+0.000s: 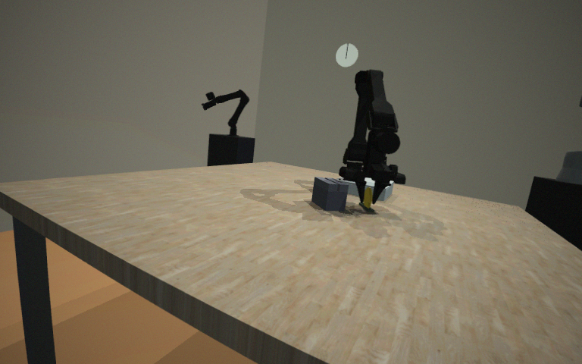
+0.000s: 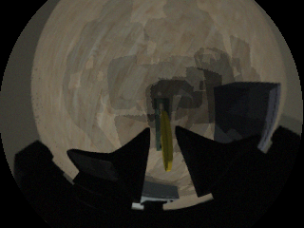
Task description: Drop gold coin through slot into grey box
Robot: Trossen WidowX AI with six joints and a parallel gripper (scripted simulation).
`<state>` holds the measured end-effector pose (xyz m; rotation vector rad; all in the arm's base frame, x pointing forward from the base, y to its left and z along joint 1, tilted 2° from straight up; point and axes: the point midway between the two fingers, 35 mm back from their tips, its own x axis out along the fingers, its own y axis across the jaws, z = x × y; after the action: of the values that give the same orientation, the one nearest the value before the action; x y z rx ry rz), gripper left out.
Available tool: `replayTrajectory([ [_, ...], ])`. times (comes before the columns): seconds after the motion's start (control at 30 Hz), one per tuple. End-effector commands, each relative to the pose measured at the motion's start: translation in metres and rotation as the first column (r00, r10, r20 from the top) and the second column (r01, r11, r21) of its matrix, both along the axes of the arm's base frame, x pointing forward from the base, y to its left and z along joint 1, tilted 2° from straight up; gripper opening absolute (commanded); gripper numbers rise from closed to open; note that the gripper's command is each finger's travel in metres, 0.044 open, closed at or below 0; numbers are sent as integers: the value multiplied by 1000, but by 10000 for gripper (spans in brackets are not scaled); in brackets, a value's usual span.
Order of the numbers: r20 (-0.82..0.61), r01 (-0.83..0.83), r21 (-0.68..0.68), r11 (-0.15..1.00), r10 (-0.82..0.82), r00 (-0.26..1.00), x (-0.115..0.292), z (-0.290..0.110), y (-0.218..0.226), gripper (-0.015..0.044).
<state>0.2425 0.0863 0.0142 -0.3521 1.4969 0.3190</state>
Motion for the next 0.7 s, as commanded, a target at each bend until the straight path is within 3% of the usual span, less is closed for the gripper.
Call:
replayTrajectory([
  [0.0,-5,-5,-5,1000,5,1000,-3,-6,-2,161],
  [0.2,-5,-5,-5,1000,5,1000,-3,-6,-2,3],
  [0.67,-5,-5,-5,1000,5,1000,-2,0,-1,0],
])
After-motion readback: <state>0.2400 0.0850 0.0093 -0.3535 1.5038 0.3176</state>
